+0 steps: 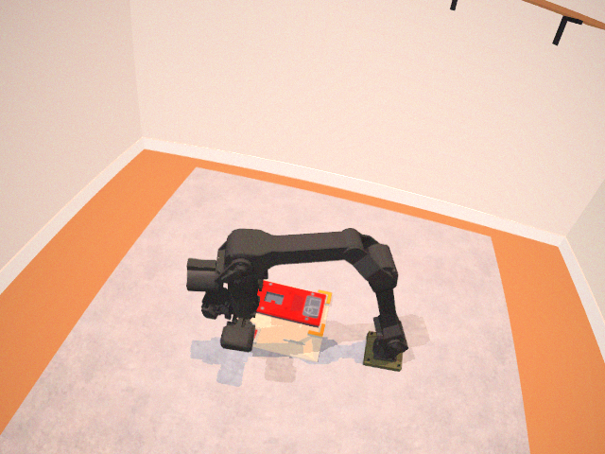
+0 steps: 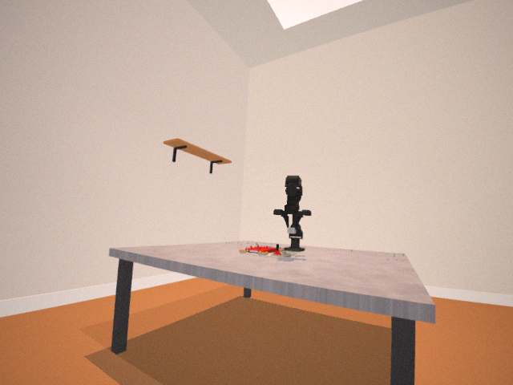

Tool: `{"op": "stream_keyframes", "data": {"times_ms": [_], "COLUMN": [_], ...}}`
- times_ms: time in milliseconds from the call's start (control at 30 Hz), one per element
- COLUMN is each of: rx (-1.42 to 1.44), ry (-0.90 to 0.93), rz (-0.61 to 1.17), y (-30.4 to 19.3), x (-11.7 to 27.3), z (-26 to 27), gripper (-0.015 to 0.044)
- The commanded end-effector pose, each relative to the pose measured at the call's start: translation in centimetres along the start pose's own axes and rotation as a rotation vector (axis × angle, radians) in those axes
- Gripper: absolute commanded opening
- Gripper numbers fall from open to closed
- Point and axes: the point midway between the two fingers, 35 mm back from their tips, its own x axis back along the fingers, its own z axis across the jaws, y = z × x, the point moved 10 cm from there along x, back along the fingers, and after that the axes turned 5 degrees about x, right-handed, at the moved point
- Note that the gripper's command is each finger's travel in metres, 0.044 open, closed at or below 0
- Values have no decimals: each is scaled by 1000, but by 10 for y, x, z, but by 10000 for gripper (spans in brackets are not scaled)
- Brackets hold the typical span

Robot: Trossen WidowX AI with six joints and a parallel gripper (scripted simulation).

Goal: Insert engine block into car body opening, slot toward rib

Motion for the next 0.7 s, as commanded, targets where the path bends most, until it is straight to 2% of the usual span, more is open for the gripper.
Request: {"op": "stream_keyframes", "data": {"times_ms": [0,667], "rx": [-11,-51], "ry": [-7,-12], "rz": [3,3], "y": [-1,-9], "x": [-4,-26], "z": [-11,-72], "gripper": [0,0]}}
